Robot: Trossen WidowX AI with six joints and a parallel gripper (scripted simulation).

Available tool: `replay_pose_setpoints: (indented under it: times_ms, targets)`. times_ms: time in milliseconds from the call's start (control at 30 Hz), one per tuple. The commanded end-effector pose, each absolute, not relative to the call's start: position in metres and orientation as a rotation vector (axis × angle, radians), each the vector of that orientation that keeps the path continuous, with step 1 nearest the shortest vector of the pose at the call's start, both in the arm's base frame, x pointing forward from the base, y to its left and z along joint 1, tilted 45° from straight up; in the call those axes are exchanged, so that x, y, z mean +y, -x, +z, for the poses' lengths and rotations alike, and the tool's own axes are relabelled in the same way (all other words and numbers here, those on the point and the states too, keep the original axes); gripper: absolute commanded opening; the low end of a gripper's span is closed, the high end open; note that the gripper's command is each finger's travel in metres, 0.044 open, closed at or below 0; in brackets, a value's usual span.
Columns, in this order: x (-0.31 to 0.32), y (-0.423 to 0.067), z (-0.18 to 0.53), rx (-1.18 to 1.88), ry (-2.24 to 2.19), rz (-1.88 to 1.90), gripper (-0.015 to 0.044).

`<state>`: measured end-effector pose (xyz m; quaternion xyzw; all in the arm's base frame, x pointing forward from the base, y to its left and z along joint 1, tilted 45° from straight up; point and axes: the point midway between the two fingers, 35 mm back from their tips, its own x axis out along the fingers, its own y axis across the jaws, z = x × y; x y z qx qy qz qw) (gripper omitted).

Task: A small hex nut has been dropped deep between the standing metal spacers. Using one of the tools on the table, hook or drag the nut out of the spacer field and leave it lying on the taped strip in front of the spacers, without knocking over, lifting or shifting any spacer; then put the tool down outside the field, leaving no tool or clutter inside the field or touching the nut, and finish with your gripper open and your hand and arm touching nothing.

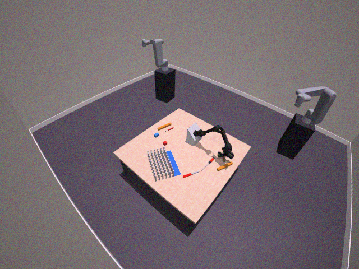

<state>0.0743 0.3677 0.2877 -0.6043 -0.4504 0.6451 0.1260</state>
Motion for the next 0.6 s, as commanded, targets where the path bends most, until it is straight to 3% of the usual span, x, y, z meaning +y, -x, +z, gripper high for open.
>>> replay_pose_setpoints:
  times_ms: [0,567]
  targets:
    - [0.372,-0.075,0.282,-1.302,1.761,1.883,0.0280]
    - [0.389,-0.078,0.264,-1.302,1.760,1.883,0.0280]
